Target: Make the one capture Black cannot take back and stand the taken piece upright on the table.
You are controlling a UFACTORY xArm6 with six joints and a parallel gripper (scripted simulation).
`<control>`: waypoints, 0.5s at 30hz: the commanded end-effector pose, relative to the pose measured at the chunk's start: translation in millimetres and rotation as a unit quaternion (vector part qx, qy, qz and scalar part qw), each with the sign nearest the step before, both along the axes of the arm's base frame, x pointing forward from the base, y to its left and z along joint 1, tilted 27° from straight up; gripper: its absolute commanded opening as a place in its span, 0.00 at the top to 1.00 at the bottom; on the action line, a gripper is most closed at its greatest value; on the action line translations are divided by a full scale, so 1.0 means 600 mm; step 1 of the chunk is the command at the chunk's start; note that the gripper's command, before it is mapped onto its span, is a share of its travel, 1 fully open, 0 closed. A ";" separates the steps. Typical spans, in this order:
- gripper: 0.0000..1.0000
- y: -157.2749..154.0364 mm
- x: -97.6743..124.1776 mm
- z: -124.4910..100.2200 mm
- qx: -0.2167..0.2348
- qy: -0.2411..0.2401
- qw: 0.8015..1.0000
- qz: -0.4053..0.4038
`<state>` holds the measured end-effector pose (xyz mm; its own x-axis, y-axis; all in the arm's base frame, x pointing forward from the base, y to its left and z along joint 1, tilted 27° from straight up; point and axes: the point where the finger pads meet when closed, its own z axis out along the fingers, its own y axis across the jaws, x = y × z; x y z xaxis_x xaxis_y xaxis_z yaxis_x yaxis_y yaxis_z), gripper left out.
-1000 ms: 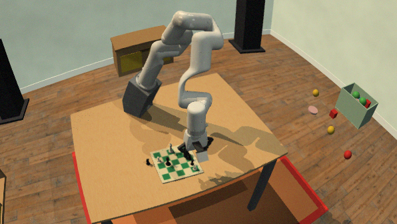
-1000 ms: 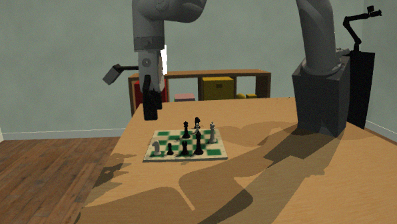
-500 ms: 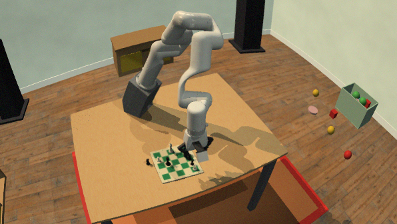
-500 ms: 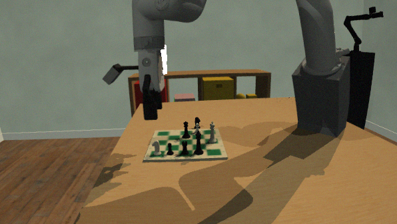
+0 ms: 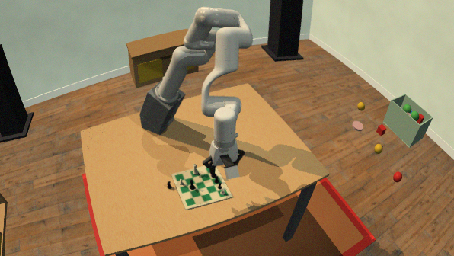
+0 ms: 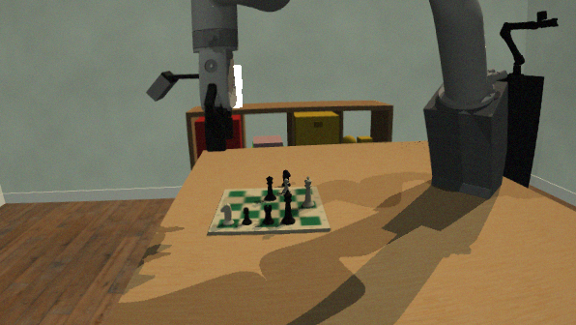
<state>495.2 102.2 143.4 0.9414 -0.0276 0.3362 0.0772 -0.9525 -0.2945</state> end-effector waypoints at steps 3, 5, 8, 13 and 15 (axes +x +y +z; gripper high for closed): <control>0.00 -0.012 -0.013 0.038 0.000 0.000 1.000 0.000; 0.00 -0.014 -0.016 0.045 0.000 0.000 1.000 0.000; 0.00 -0.016 -0.018 0.050 0.000 0.000 1.000 0.000; 0.00 -0.016 -0.018 0.051 0.000 0.000 1.000 0.000; 0.00 -0.016 -0.018 0.051 0.000 0.000 1.000 0.000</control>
<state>483.8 92.9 171.4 0.9425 -0.0271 0.3330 0.0766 -0.9526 -0.2944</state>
